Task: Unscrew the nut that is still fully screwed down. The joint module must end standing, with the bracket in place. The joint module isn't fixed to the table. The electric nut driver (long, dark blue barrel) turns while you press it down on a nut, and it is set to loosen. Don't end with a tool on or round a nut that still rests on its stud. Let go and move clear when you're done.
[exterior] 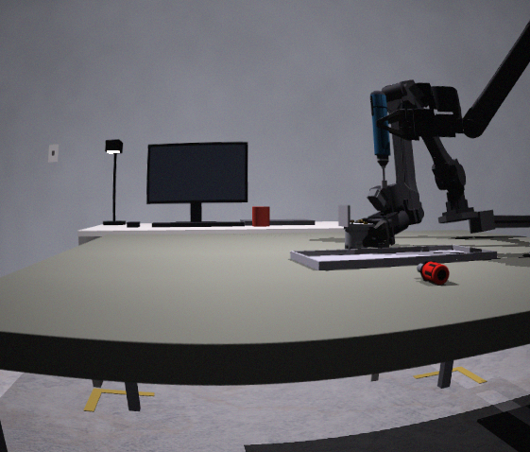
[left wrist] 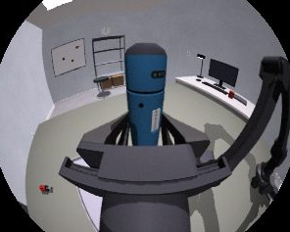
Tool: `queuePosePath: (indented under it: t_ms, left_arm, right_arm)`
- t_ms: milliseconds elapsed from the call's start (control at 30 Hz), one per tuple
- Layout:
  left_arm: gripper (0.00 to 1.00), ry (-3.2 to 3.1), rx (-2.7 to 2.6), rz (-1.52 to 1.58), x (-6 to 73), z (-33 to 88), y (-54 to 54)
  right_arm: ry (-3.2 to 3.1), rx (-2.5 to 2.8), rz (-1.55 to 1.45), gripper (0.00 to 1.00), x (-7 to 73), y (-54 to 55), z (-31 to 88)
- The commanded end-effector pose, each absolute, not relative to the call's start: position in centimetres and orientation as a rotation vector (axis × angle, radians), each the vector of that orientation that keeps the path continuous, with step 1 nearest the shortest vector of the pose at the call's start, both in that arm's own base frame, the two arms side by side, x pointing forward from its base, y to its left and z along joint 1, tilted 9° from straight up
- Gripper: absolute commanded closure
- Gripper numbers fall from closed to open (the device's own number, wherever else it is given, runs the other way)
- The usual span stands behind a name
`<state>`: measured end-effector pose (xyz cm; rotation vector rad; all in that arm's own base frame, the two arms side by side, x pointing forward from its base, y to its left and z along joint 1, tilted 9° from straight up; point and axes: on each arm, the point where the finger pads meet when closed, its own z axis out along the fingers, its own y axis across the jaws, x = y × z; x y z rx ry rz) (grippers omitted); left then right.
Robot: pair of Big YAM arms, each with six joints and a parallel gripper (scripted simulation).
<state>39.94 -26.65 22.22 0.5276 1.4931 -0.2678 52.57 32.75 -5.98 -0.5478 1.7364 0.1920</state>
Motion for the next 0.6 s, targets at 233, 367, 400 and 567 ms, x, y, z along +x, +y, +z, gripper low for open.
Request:
queuePosePath:
  t_ms: [233,367,400,567]
  left_arm:
    - [0.58,1.377,0.475,-0.298,40.95,27.42,-27.44]
    - [0.58,1.376,0.472,-0.302,40.93,27.49,-27.48]
    - [0.58,1.376,0.472,-0.302,40.92,27.51,-27.5]
    - [0.58,1.376,0.473,-0.303,40.9,27.55,-27.54]
  right_arm:
    - [1.771,-0.546,0.174,0.41,52.75,31.61,-7.3]
    - [1.771,-0.546,0.174,0.41,52.75,31.61,-7.3]
    - [1.771,-0.546,0.174,0.41,52.75,31.61,-7.3]
    - [1.771,-0.546,0.174,0.41,52.75,31.61,-7.3]
